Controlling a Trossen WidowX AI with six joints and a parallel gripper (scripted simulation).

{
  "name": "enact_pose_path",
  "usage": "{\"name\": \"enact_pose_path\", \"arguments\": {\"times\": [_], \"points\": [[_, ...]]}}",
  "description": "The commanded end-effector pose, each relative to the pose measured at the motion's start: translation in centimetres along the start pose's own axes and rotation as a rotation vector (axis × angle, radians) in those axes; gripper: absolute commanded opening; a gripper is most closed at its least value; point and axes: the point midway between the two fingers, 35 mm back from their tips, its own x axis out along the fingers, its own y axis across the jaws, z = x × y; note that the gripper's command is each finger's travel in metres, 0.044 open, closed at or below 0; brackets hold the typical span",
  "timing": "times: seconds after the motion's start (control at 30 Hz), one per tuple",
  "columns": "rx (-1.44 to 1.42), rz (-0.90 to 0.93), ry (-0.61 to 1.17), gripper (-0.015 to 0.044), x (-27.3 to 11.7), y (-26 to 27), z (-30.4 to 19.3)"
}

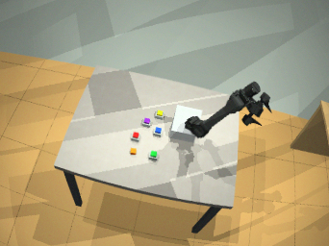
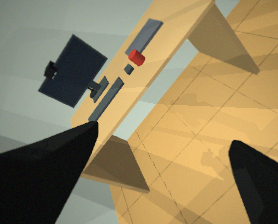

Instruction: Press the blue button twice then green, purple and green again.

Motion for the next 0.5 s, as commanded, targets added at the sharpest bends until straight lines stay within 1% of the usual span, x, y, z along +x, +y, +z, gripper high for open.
{"name": "enact_pose_path", "arguments": {"times": [0.0,0.07,0.13,0.23,0.33,0.47], "points": [[-0.014,0.012,0.009,0.04,-0.2,0.2,-0.3],[-0.125,0.108,0.081,0.04,-1.6,2.1,-3.1],[-0.296,0.256,0.179,0.04,-4.4,4.3,-7.3],[-0.484,0.418,0.27,0.04,-7.9,5.8,-11.7],[-0.684,0.59,0.351,0.04,-12.0,6.4,-16.3],[-0.951,0.819,0.438,0.04,-17.8,5.5,-22.0]]}}
